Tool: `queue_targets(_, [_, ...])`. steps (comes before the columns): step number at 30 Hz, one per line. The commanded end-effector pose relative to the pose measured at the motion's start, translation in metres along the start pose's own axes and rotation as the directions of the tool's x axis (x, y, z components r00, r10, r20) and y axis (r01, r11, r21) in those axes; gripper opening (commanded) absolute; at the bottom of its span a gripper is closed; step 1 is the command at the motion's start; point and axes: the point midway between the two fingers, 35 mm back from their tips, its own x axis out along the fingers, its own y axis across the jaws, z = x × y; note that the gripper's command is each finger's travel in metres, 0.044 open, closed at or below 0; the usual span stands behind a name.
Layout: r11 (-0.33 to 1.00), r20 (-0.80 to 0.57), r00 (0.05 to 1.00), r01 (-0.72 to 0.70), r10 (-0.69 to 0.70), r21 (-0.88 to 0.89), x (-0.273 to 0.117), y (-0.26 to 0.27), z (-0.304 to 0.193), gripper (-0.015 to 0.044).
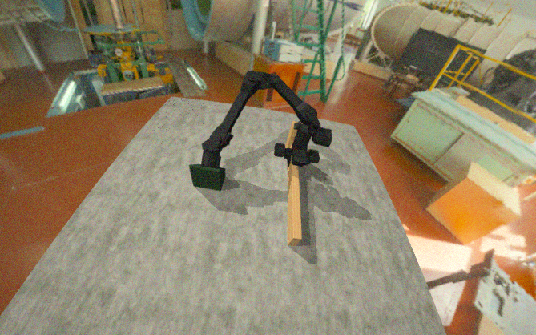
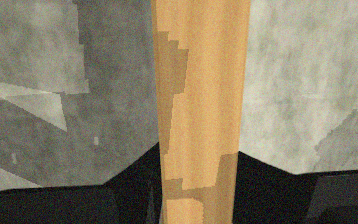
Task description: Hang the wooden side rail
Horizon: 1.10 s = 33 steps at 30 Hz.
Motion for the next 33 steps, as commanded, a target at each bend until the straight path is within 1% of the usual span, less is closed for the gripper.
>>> queue_targets(1, [1.0, -0.006, 1.0, -0.01, 0.01, -0.002, -0.0014, 0.0011, -0.0013, 0.0])
queue_targets(33, [1.0, -0.006, 1.0, -0.01, 0.01, -0.002, 0.0039, 0.0012, -0.0014, 0.0])
